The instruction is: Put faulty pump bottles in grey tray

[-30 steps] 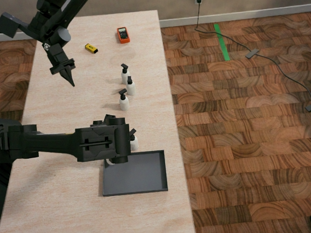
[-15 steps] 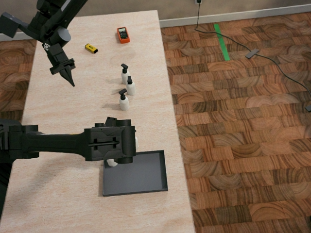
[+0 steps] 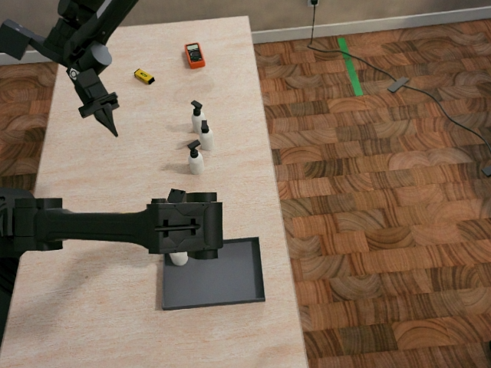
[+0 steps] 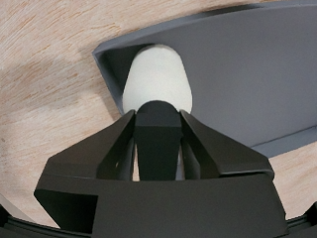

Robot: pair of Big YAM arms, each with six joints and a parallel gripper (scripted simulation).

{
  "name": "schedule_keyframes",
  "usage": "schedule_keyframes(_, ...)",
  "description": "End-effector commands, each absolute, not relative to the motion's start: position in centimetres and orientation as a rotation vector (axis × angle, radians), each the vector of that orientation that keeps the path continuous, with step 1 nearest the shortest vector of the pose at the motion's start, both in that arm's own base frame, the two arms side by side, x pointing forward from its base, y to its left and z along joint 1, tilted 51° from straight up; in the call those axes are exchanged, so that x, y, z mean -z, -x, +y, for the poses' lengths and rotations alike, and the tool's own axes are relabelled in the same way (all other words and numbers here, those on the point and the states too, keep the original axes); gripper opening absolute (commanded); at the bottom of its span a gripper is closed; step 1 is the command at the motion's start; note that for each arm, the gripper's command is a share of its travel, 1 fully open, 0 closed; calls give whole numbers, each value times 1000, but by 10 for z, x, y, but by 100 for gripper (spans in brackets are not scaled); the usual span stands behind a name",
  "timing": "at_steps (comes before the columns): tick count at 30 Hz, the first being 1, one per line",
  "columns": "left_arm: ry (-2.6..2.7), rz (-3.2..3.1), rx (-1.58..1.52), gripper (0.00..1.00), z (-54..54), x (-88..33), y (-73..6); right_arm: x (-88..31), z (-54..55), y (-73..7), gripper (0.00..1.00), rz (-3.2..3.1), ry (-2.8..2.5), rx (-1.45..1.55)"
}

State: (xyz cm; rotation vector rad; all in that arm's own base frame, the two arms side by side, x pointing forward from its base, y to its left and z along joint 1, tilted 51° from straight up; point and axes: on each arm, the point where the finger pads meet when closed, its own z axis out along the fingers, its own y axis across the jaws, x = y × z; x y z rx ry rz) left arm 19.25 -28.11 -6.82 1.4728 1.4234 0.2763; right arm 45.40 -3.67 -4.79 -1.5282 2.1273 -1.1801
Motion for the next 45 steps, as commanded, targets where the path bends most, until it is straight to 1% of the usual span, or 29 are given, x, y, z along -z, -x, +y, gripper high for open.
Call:
schedule_keyframes(1, -1464, 1405, -261, 0, -287, 65, -192, 52, -45, -456, 22, 2130, 1526, 1189)
schedule_keyframes(16, -1464, 1405, -261, 0, -287, 65, -192, 52, -46, -458, 22, 2125, 1519, 1190)
schedule_keyframes(20, -1464, 1405, -261, 0, -287, 65, -192, 50, -40, -458, 67, 2115, 1526, 1184)
schedule_keyframes(21, -1464, 1405, -261, 0, -287, 65, -192, 50, -40, -458, 75, 2115, 1526, 1184)
schedule_keyframes(42, -1464, 1405, -261, 0, -287, 65, -192, 31, -23, -431, 75, 2116, 1542, 1168)
schedule_keyframes(45, -1464, 1405, -261, 0, -287, 65, -192, 27, -16, -413, 75, 2121, 1552, 1166)
